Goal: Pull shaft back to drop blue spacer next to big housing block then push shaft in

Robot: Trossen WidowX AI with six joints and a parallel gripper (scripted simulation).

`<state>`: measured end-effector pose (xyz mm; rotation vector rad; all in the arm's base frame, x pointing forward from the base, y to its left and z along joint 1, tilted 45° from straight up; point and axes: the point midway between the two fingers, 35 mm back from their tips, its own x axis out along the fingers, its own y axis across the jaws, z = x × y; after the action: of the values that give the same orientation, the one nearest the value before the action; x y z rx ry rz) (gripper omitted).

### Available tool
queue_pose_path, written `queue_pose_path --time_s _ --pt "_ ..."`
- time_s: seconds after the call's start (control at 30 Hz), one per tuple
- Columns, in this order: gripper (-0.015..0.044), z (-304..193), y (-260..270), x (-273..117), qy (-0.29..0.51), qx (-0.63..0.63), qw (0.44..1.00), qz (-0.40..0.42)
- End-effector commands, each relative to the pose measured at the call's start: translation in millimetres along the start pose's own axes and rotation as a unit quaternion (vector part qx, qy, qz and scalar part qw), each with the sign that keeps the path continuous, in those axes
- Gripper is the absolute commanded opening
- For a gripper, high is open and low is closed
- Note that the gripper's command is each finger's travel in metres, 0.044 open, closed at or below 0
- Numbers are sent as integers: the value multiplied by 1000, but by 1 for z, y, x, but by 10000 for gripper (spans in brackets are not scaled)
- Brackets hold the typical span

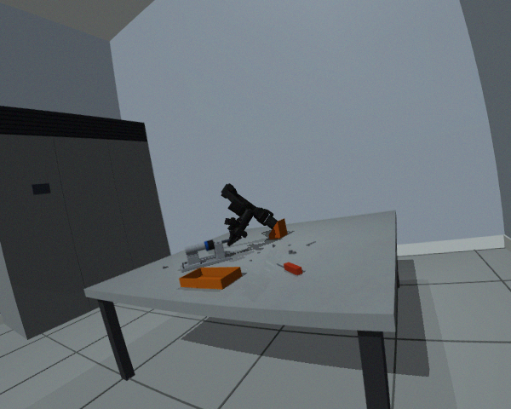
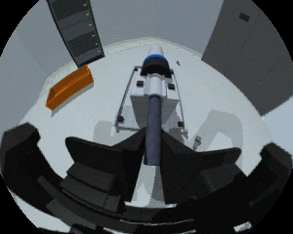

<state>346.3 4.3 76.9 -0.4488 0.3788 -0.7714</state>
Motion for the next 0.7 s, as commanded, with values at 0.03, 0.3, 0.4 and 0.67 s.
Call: queue_pose_path --time_s 0.03,0.3,0.4,0.67 --pt "0 -1 0 -1 0 1 1000 -2" --pt "0 -1 0 -2 0 1 1000 -2" --pt "0 -2 0 -2 0 1 1000 -2" --pt "0 -2 0 -2 0 1 1000 -2"
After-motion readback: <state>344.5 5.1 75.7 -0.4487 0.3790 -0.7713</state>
